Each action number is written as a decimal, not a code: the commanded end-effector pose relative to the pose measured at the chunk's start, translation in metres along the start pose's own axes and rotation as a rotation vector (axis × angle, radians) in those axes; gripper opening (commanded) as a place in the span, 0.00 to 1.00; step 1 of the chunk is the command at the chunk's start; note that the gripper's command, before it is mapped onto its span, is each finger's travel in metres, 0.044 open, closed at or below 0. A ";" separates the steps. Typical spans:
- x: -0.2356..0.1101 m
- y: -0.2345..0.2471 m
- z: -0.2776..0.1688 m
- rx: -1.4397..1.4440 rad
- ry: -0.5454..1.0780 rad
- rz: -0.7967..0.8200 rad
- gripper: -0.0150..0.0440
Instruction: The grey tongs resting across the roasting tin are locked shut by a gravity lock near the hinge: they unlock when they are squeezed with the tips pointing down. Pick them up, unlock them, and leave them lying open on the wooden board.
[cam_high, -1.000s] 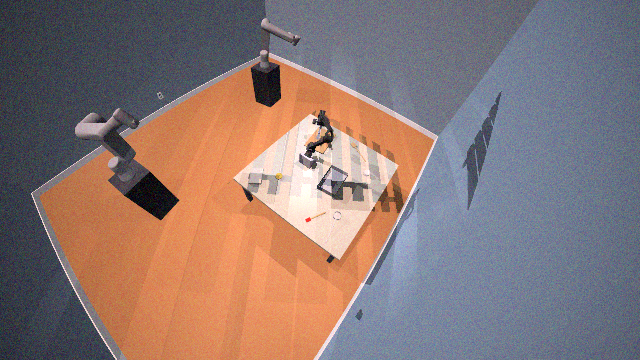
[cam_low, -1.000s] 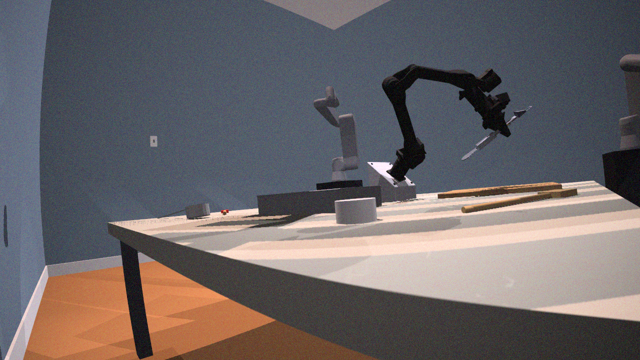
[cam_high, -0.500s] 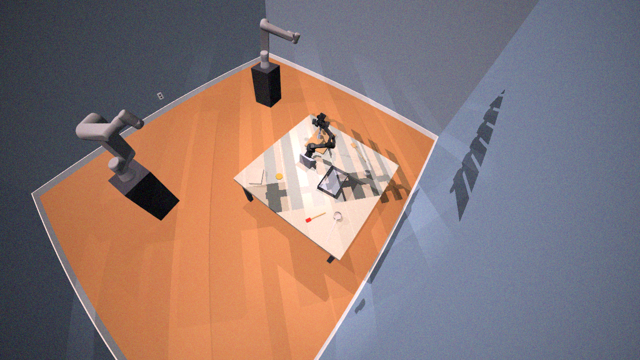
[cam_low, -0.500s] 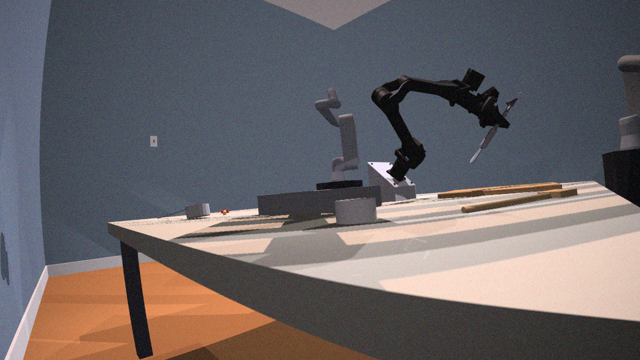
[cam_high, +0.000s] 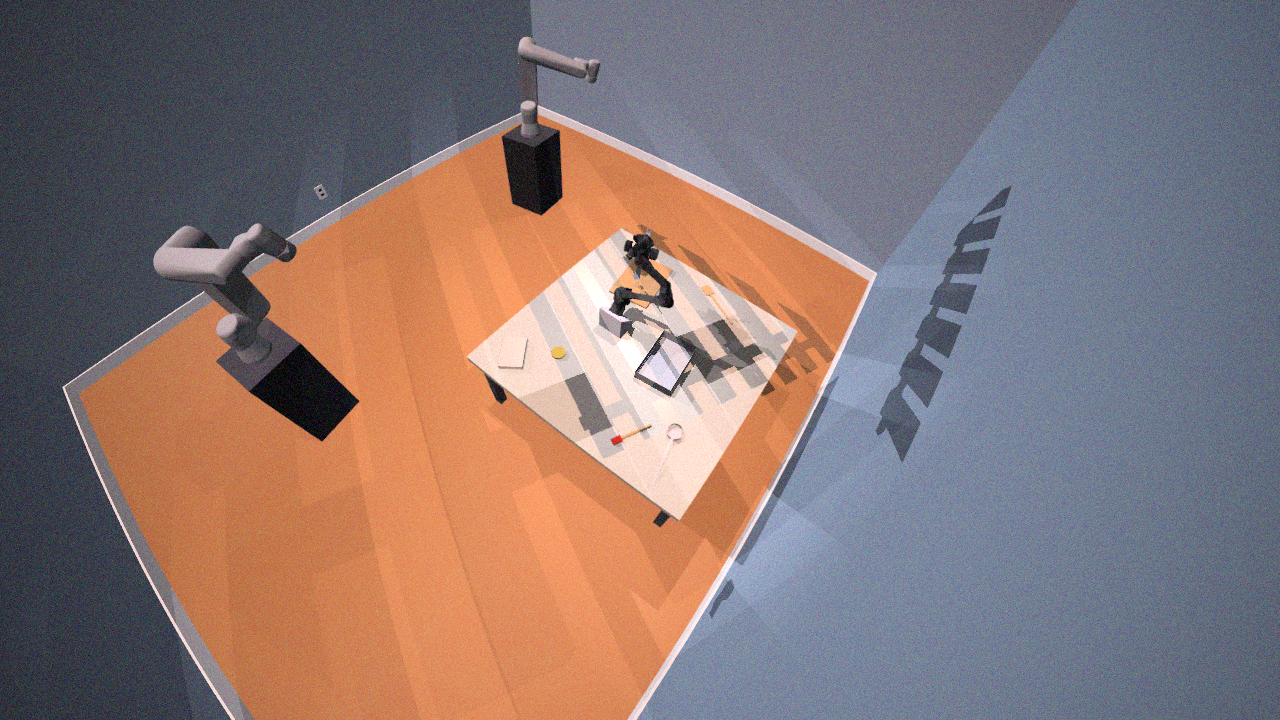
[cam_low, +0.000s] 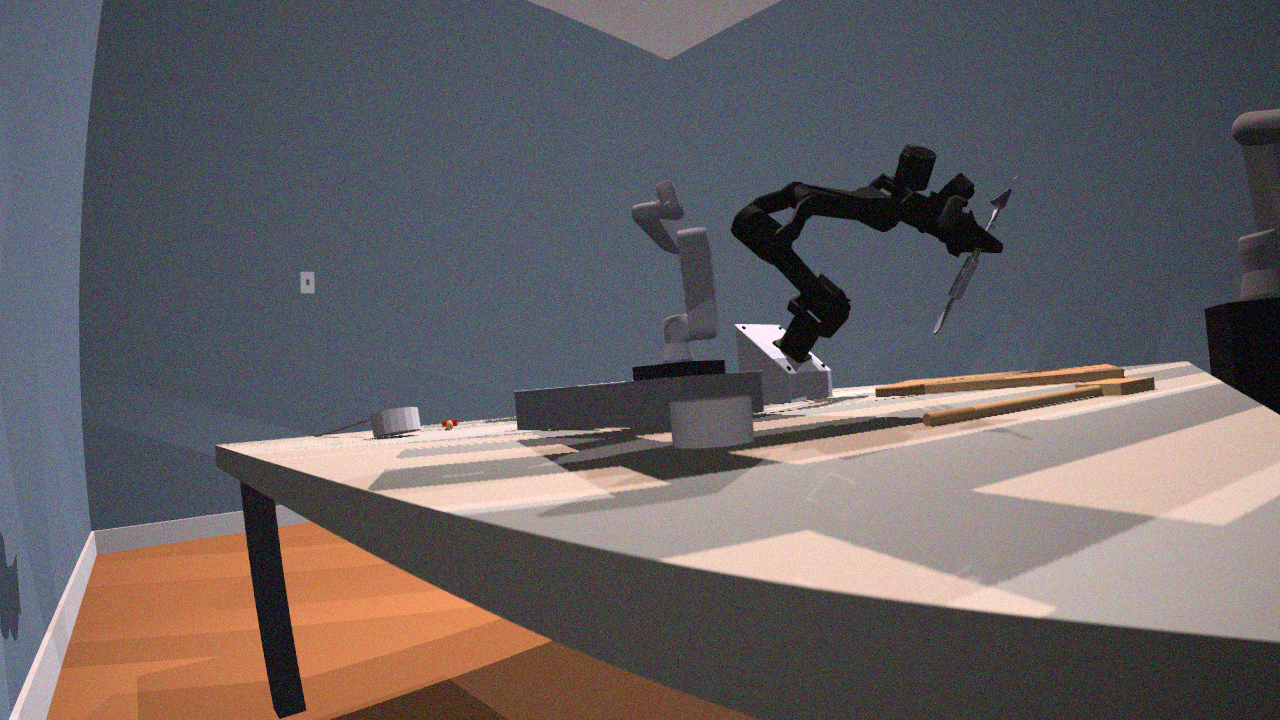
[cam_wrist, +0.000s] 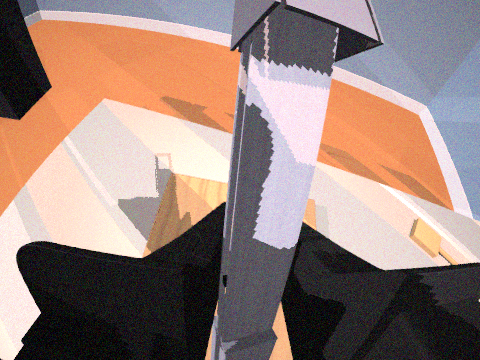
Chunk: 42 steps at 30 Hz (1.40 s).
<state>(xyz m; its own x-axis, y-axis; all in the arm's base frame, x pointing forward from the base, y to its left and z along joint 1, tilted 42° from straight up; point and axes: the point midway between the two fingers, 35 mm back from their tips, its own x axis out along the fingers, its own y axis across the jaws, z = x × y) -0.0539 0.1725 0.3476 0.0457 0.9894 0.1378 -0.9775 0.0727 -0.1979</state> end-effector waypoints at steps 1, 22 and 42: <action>-0.006 -0.005 -0.008 0.033 -0.001 -0.016 0.00; -0.016 -0.011 -0.030 0.090 0.023 -0.028 0.00; -0.016 -0.011 -0.030 0.090 0.023 -0.028 0.00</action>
<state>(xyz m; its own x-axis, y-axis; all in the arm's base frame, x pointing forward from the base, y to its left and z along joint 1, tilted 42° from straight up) -0.0377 0.1603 0.3186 0.0749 0.9899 0.1202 -0.9903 0.0880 -0.1075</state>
